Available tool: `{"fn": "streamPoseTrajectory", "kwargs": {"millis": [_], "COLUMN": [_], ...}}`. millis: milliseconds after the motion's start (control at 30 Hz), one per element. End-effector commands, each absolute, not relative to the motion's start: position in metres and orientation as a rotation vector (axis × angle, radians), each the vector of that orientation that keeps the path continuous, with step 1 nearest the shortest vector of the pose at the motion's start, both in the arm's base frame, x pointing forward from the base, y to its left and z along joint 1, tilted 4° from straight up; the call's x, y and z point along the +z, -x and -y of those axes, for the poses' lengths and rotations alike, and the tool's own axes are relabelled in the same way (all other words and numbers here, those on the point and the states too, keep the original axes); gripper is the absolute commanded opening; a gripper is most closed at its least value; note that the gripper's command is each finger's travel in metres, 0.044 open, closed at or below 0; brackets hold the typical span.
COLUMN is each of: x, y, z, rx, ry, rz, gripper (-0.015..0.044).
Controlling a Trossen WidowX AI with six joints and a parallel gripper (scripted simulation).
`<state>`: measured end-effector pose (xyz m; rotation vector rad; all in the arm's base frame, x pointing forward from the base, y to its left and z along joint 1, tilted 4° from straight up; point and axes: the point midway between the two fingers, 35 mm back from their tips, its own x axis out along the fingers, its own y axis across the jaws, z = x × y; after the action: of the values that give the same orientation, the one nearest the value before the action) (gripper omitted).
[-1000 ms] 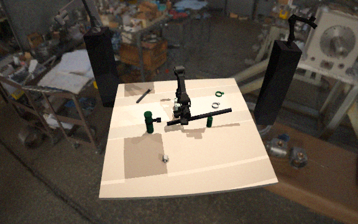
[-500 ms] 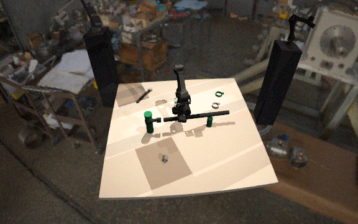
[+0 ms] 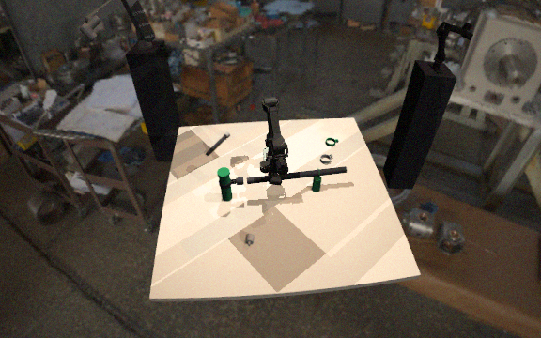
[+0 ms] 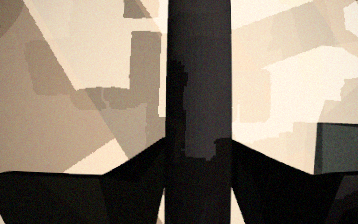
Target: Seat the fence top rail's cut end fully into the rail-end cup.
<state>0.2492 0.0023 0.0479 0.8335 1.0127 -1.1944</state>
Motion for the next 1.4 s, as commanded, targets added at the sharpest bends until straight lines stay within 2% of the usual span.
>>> {"fn": "streamPoseTrajectory", "kwargs": {"millis": [0,1367], "x": [0.051,0.054], "y": [-0.252,-0.257], "z": [-0.002,0.020], "rx": [-1.191,-1.194], "ry": [-0.832,-0.823], "rz": [-1.010,-1.024], "gripper": [0.0000,0.0000]}}
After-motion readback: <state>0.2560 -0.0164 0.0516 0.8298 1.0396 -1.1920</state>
